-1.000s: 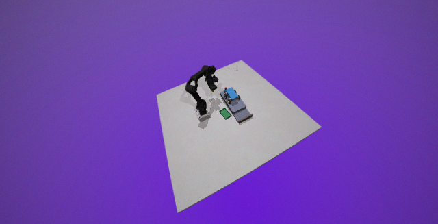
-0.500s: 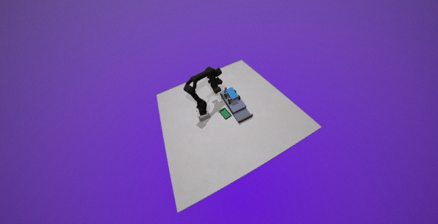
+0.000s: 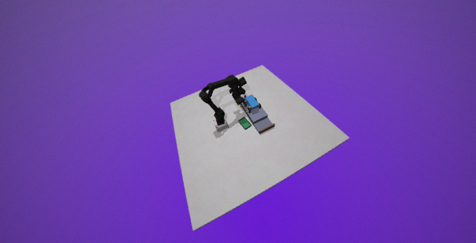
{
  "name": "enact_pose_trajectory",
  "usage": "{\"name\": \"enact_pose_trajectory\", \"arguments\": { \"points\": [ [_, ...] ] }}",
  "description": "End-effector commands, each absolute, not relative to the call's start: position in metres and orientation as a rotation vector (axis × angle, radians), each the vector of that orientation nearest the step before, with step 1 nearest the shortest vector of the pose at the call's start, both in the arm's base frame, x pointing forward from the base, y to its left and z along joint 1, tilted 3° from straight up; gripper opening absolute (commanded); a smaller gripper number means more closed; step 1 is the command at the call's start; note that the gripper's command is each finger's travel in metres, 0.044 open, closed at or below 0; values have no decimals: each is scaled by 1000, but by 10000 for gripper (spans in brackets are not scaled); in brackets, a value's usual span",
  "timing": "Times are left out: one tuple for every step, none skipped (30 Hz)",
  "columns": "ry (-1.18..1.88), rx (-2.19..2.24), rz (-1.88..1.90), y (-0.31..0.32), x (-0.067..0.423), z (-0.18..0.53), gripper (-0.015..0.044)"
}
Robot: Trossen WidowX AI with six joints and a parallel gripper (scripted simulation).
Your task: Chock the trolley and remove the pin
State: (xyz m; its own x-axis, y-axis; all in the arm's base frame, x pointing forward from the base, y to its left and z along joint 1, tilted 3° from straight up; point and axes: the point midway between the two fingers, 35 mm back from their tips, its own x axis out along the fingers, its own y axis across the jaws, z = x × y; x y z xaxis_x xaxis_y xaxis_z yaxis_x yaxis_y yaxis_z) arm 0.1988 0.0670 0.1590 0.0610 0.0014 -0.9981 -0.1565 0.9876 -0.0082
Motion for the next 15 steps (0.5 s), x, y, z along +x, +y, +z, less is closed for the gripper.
{"name": "enact_pose_trajectory", "arguments": {
  "points": [
    [1508,-127,125,57,203,158,0],
    [1508,-127,124,54,204,157,0],
    [1508,-128,124,51,205,157,0],
    [1508,-128,124,48,206,157,0],
    [1508,-128,124,45,207,157,0],
    [1508,-128,123,42,209,157,0],
    [1508,-129,123,39,210,157,0],
    [1508,-129,123,35,211,157,0],
    [1508,-129,123,32,212,157,0],
    [1508,-129,122,29,213,156,0],
    [1507,-130,122,26,214,156,0],
    [1507,-130,122,23,215,156,0],
    [1507,-130,122,20,216,156,0],
    [1507,-130,122,17,217,155,0],
    [1507,-131,121,13,218,155,0]
  ]
}}
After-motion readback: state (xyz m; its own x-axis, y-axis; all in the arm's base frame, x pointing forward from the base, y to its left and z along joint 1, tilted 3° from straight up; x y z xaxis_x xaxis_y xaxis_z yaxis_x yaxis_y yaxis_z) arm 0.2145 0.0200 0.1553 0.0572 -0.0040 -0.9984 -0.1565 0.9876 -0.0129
